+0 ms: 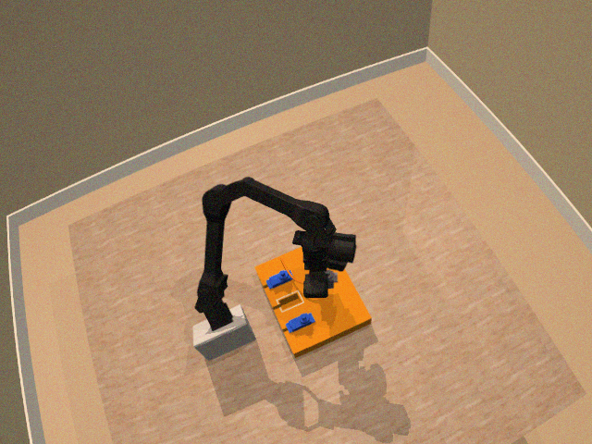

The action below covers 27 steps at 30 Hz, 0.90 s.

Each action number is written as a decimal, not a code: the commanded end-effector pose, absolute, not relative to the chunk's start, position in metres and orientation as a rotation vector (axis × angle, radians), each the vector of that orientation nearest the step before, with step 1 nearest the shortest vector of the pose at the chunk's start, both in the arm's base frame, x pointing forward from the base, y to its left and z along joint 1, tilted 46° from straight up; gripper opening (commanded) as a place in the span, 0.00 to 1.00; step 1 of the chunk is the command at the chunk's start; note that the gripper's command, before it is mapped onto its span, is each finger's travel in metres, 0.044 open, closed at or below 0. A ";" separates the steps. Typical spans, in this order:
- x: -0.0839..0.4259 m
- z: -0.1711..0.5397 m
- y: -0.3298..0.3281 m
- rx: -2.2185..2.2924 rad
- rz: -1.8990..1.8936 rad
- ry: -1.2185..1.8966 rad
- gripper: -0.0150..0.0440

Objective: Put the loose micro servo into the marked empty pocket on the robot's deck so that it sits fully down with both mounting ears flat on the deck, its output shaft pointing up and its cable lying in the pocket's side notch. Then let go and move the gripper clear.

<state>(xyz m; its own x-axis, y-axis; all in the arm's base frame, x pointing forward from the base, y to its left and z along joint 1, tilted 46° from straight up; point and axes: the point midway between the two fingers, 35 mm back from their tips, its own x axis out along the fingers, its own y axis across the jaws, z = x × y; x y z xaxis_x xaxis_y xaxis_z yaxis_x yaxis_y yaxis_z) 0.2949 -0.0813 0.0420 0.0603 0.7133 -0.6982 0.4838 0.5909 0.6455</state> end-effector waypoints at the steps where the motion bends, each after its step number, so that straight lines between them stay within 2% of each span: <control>1: 0.295 0.043 -0.082 0.952 0.315 1.552 0.25; 10: 0.295 0.043 -0.082 0.713 0.534 1.453 0.25; 16: 0.293 0.043 -0.082 0.695 0.550 1.445 0.25; 27: 0.252 0.043 -0.078 0.696 0.549 1.447 0.25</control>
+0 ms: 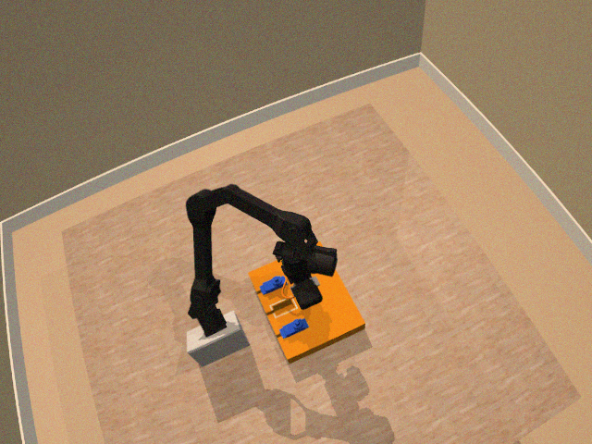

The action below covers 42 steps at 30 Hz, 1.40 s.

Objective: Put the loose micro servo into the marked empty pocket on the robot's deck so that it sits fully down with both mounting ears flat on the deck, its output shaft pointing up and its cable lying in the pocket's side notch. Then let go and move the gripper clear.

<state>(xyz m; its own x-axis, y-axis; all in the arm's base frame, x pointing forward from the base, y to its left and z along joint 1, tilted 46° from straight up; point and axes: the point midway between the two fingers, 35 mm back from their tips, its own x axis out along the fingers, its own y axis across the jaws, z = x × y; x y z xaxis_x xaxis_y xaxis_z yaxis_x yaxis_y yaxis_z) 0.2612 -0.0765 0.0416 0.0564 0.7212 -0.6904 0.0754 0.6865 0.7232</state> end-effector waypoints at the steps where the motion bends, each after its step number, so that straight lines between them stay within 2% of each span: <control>1: 0.247 0.043 -0.078 0.696 0.549 1.447 0.25; 15: 0.186 0.043 -0.072 0.697 0.549 1.450 0.25; 42: 0.188 0.029 -0.058 0.697 0.549 1.450 0.25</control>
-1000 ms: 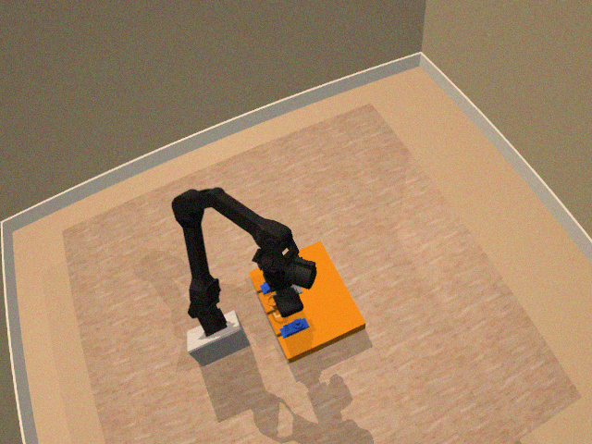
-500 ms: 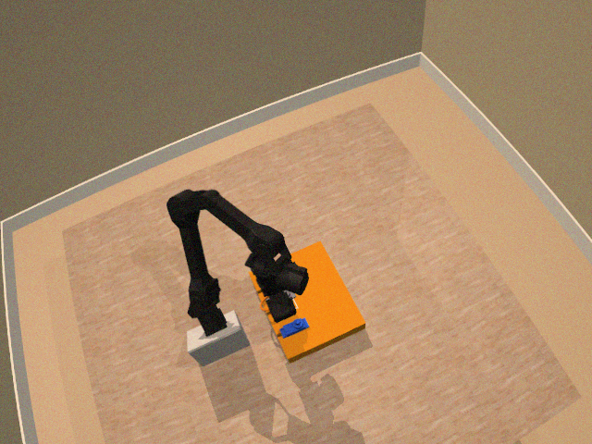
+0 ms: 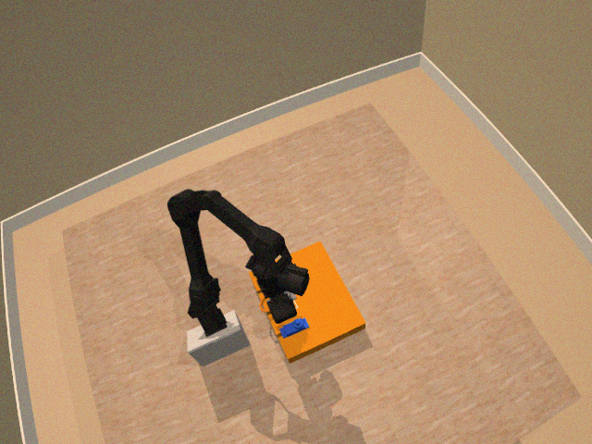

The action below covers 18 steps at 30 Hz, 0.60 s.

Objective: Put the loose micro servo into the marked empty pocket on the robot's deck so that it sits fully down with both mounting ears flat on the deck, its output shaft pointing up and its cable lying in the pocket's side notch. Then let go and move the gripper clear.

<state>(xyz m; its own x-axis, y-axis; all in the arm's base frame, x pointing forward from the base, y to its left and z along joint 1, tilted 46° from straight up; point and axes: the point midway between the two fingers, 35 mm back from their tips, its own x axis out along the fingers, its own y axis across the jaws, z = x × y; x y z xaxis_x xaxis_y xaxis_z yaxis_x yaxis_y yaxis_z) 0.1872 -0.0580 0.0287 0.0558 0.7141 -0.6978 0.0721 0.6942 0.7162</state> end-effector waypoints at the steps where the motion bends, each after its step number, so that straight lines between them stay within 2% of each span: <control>1: 0.188 0.029 -0.058 0.697 0.549 1.450 0.25; 18: 0.189 0.017 -0.046 0.698 0.550 1.449 0.25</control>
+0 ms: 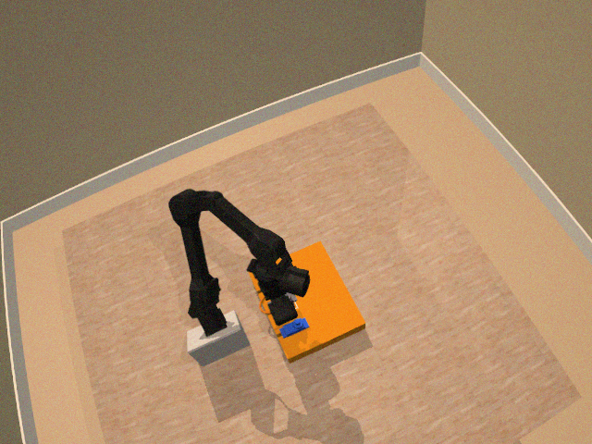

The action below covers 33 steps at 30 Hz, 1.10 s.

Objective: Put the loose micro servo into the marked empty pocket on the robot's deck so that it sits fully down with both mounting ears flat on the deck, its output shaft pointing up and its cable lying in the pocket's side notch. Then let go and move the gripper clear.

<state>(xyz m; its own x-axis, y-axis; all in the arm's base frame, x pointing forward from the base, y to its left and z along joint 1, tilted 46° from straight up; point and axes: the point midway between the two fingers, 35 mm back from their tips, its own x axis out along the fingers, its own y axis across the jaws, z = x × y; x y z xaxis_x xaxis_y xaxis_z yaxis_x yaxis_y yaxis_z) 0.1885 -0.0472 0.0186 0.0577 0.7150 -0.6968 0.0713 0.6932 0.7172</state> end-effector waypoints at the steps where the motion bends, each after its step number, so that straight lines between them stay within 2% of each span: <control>1: 0.189 0.016 -0.045 0.698 0.550 1.449 0.25; 33: 0.191 -0.006 -0.022 0.698 0.551 1.449 0.25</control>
